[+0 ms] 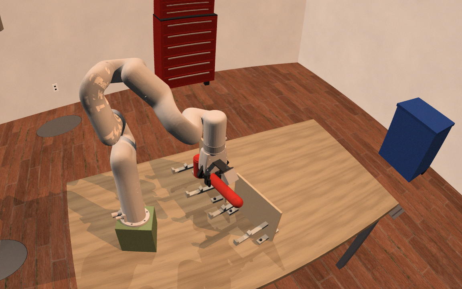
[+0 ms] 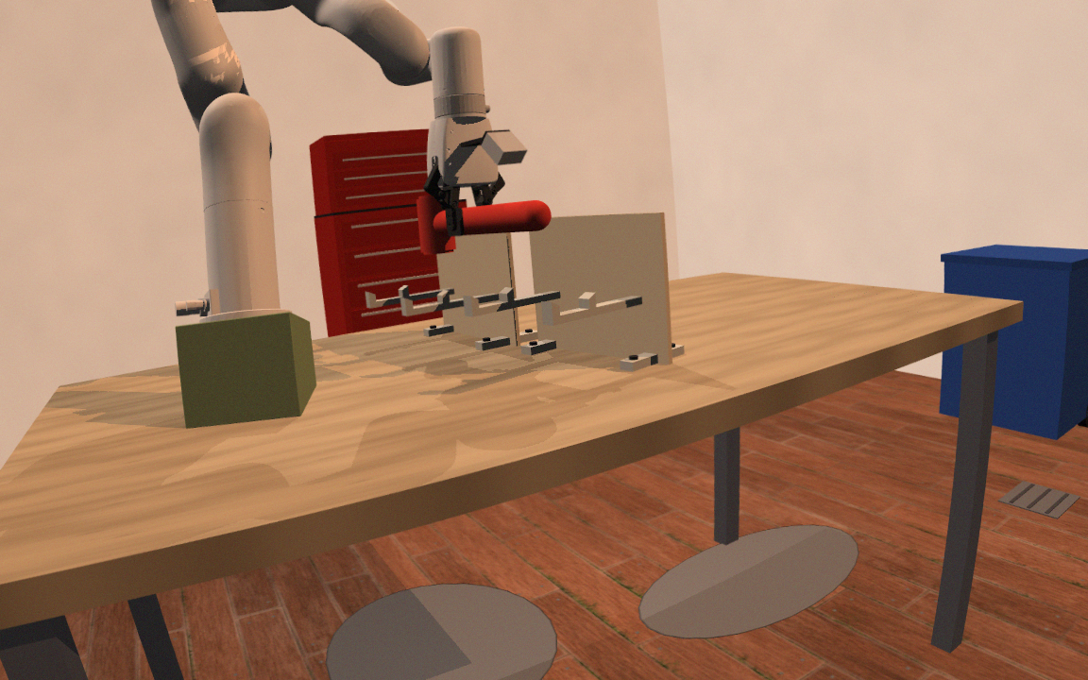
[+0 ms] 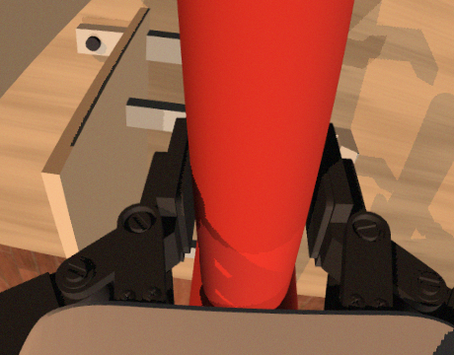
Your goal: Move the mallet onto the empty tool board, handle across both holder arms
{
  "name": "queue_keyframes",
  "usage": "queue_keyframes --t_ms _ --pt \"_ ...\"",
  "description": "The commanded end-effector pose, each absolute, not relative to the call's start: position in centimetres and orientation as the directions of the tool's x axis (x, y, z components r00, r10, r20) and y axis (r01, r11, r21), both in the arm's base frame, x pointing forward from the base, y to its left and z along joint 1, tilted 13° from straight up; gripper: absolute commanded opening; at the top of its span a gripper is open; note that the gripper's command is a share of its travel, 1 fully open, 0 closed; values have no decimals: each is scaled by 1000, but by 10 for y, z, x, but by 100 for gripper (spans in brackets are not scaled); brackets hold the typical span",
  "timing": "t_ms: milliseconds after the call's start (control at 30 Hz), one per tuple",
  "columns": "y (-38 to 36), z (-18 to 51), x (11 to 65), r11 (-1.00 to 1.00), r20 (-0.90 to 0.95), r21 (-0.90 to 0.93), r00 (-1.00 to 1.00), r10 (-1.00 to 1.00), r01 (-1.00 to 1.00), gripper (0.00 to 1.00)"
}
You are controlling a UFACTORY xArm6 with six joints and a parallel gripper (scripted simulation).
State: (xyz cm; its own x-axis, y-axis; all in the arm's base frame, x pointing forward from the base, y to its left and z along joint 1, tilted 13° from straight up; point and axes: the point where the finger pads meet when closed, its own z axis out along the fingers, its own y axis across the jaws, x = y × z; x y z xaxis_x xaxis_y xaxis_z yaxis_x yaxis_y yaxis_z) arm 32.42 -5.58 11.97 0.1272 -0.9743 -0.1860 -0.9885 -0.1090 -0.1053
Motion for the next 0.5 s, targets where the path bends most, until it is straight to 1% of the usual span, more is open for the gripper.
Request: queue_keyframes --t_ms 0,267,333,367,467 --pt "-16 130 327 -106 -172 -106 123 -977 -989 0" --pt "44 141 317 -106 -173 -111 124 -977 -988 0" --pt "44 141 317 -106 -173 -111 124 -977 -988 0" --pt "64 144 310 -105 -176 -113 124 -977 -988 0" --pt "82 147 304 -105 -179 -115 124 -976 -988 0"
